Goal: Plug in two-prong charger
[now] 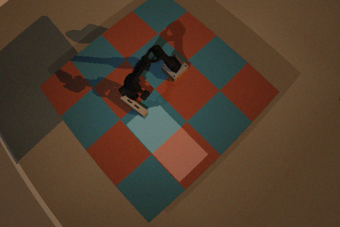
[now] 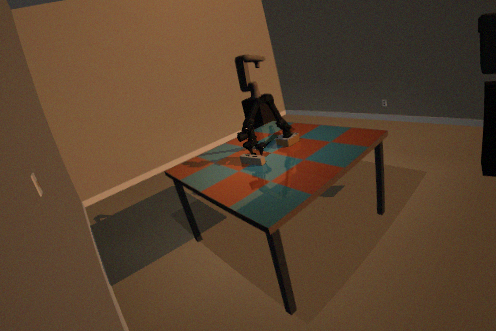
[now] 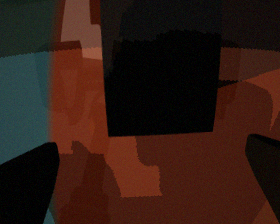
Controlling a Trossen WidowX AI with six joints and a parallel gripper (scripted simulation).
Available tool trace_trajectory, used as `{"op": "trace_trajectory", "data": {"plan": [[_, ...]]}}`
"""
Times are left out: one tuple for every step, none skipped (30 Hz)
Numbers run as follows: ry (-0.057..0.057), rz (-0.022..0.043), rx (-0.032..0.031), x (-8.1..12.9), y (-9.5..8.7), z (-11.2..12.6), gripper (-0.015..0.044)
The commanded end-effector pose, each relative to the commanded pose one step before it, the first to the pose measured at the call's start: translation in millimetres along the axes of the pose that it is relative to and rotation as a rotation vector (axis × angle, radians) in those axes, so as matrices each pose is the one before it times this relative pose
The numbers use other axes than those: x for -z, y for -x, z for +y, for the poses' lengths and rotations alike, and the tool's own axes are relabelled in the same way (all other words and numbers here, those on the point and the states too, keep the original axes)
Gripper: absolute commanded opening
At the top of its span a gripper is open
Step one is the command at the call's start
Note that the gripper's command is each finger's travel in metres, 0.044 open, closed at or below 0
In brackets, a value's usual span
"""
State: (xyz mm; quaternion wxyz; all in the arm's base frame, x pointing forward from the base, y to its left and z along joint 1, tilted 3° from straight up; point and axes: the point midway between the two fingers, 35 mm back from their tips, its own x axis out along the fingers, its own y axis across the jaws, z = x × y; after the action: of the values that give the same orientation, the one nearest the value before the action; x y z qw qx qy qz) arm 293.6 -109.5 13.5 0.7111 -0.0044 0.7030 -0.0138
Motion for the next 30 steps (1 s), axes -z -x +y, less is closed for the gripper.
{"op": "trace_trajectory", "data": {"plan": [[0.0041, -0.00035, -0.00372, 5.72, -0.72, 0.46, 0.0440], [0.0000, 0.00009, 0.00000, 1.14, -0.11, 0.02, 0.0440], [0.0000, 0.00009, 0.00000, 1.15, -0.12, 0.02, 0.0440], [0.0000, 0.00009, 0.00000, 1.15, -0.12, 0.03, 0.0440], [0.0000, 0.00010, 0.00000, 1.15, -0.12, 0.03, 0.0440], [0.0000, 0.00010, 0.00000, 1.15, -0.12, 0.03, 0.0440], [0.0000, 0.00010, 0.00000, 1.15, -0.13, 0.04, 0.0440], [0.0000, 0.00010, 0.00000, 1.15, -0.13, 0.04, 0.0440], [0.0000, 0.00010, 0.00000, 1.15, -0.13, 0.04, 0.0440], [0.0000, 0.00010, 0.00000, 1.15, -0.14, 0.05, 0.0440], [0.0000, 0.00010, 0.00000, 1.15, -0.14, 0.05, 0.0440], [0.0000, 0.00010, 0.00000, 1.15, -0.14, 0.05, 0.0440], [0.0000, 0.00010, 0.00000, 1.15, -0.14, 0.05, 0.0440], [0.0000, 0.00008, 0.00000, 0.95, -0.12, 0.05, 0.0440], [0.0000, 0.00005, 0.00000, 0.57, -0.07, 0.03, 0.0440], [-0.0054, -0.00911, 0.00258, -4.32, 1.81, -0.63, 0.0440], [-0.0032, -0.02958, -0.00259, -1.20, 3.34, -0.10, 0.0440], [-0.0046, -0.04933, -0.00382, -2.07, 5.64, -0.13, 0.0440], [-0.0043, -0.06125, -0.00390, -2.74, 7.08, -0.10, 0.0440], [-0.0027, -0.06136, -0.00300, -2.99, 7.16, -0.02, 0.0440], [-0.0011, -0.06129, -0.00210, -3.21, 7.21, 0.06, 0.0440], [0.0006, -0.06117, -0.00124, -3.44, 7.24, 0.15, 0.0440], [0.0023, -0.06101, -0.00041, -3.65, 7.26, 0.25, 0.0440], [0.0040, -0.06079, 0.00040, -3.85, 7.27, 0.35, 0.0440], [0.0057, -0.06040, 0.00116, -4.03, 7.25, 0.45, 0.0440], [0.0054, -0.04833, 0.00122, -3.38, 5.77, 0.48, 0.0440], [0.0045, -0.02900, 0.00122, -2.16, 3.47, 0.26, 0.0440], [0.0017, -0.00966, 0.00048, -0.75, 1.15, 0.09, 0.0440], [0.0000, 0.00000, 0.00000, 0.00, 0.00, 0.00, 0.0440], [0.0000, 0.00000, 0.00000, 0.00, 0.00, 0.00, 0.0440]]}}
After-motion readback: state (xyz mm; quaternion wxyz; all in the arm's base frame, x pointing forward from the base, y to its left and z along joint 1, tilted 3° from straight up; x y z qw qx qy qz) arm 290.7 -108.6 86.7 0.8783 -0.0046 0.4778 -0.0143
